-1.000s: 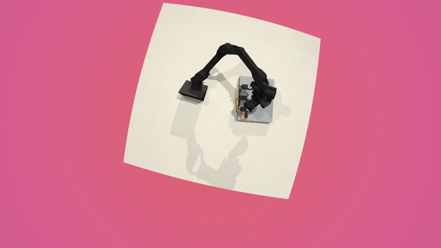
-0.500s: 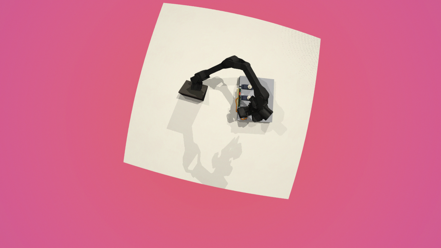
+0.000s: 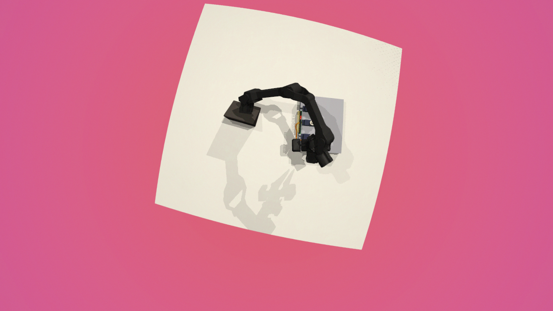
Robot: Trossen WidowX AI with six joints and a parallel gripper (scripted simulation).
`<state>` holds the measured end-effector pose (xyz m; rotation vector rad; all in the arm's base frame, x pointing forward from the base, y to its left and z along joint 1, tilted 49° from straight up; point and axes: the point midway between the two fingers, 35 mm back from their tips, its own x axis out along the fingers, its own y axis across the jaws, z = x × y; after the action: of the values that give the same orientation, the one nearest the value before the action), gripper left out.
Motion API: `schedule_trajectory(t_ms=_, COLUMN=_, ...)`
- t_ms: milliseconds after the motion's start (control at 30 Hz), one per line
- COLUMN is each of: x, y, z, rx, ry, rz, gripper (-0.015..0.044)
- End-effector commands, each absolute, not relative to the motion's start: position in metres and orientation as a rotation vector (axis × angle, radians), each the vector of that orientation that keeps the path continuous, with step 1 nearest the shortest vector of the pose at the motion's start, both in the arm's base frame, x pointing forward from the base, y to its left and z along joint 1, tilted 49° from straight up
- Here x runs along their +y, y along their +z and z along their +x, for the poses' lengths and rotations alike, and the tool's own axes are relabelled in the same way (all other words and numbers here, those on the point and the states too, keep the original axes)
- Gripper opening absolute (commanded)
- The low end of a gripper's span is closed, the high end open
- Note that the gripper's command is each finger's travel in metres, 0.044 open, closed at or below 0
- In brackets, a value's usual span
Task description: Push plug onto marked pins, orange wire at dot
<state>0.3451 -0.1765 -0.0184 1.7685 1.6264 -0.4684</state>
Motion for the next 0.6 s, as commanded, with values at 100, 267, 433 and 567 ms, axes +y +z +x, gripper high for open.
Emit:
schedule_trajectory(t_ms=100, x=-0.164, y=-0.03, z=0.351, rx=1.617, ry=-0.467, rz=1.78, gripper=0.0115)
schedule_trajectory(t_ms=267, x=-0.161, y=-0.032, z=0.351, rx=1.617, ry=-0.467, rz=1.78, gripper=0.0115)
schedule_trajectory(t_ms=433, x=-0.157, y=-0.036, z=0.352, rx=1.617, ry=-0.466, rz=1.78, gripper=0.0115)
schedule_trajectory(t_ms=567, x=-0.153, y=-0.04, z=0.353, rx=1.617, ry=-0.466, rz=1.78, gripper=0.0115)
